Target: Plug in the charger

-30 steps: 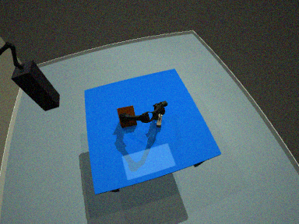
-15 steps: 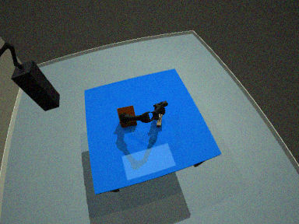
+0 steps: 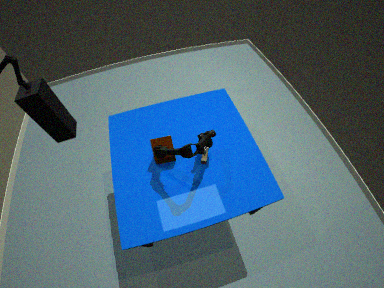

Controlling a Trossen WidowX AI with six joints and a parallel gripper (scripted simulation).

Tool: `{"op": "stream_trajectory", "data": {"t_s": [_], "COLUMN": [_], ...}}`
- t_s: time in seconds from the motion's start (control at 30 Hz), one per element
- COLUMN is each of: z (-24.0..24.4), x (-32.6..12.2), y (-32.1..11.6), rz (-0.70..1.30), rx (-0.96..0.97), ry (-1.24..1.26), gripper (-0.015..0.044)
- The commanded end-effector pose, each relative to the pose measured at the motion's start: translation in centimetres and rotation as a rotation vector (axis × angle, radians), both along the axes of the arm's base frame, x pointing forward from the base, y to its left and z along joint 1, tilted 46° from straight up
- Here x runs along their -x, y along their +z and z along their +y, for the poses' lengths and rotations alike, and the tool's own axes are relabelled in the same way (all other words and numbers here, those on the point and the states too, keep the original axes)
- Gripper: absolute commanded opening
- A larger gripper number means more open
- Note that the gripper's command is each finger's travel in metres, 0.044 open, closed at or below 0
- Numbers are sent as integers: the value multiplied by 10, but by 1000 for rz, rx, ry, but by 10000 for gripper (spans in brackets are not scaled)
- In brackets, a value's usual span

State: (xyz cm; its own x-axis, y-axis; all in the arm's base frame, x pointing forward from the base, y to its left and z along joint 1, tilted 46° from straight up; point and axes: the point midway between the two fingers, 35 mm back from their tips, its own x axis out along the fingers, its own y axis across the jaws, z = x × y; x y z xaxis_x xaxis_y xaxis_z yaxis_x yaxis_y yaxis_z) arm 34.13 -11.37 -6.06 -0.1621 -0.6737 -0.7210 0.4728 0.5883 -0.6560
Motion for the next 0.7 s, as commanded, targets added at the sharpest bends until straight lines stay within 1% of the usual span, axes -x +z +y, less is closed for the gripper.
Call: {"op": "stream_trajectory", "data": {"t_s": [0.0,0.67], "z": [-6,-5], "x": [-9,-7], "y": [2,1], "rz": [-36,-36], "rx": [10,10], "ry": [-6,-6], "gripper": [0,0]}}
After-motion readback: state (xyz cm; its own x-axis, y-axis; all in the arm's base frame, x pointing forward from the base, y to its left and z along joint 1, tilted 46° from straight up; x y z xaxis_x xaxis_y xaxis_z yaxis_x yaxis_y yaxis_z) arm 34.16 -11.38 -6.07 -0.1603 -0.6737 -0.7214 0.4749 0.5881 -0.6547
